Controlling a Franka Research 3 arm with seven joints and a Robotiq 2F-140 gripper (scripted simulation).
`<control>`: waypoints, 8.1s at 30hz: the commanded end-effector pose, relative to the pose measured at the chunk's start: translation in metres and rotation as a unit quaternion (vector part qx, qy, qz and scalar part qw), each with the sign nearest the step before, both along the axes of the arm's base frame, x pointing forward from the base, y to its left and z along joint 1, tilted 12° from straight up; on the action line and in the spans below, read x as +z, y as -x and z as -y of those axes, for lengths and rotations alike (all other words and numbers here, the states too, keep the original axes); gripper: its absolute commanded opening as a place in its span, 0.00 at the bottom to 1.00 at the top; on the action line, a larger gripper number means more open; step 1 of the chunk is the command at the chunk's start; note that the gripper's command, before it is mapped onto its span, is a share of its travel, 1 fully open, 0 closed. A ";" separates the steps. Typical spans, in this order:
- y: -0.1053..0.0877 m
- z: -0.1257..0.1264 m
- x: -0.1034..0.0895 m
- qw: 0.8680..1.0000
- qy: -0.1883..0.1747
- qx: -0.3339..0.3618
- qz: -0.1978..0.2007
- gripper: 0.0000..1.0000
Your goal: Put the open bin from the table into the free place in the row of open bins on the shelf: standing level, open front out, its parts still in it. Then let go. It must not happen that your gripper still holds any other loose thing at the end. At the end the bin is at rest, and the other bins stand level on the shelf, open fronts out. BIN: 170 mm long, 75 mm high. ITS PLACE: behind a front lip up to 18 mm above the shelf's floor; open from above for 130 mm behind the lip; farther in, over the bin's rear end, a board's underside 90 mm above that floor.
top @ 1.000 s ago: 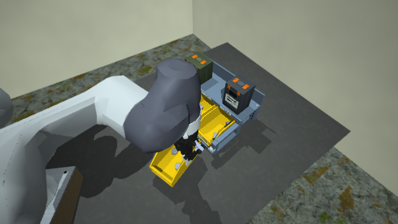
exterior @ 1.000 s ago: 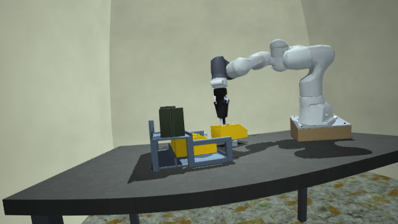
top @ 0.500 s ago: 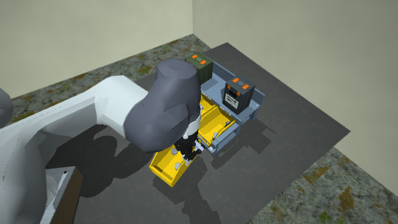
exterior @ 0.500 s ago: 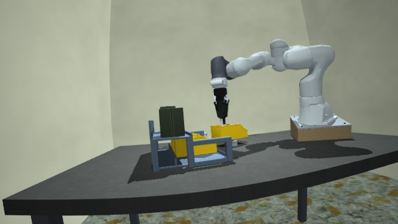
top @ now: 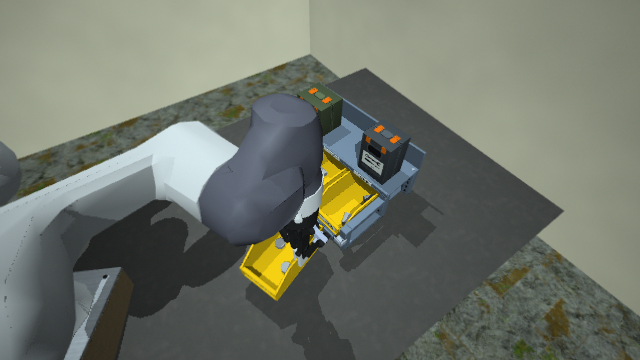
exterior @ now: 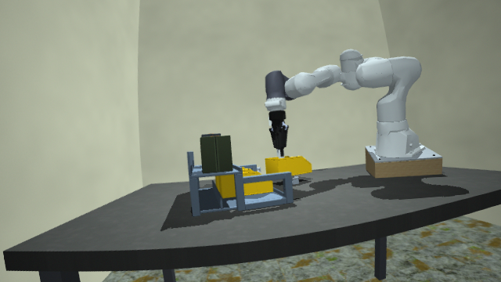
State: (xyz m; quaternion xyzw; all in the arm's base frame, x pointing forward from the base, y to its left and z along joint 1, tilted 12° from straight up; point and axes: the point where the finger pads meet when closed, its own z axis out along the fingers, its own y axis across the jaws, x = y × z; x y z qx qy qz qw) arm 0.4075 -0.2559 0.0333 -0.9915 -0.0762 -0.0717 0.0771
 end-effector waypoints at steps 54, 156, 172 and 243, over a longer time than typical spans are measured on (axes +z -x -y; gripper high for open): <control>0.002 -0.042 0.008 1.000 -0.003 -0.018 -0.002 0.00; 0.008 -0.229 0.035 0.995 -0.014 -0.100 -0.016 0.00; 0.008 -0.229 0.035 0.995 -0.014 -0.100 -0.016 0.00; -0.034 -0.229 0.041 0.995 -0.014 -0.100 -0.016 0.00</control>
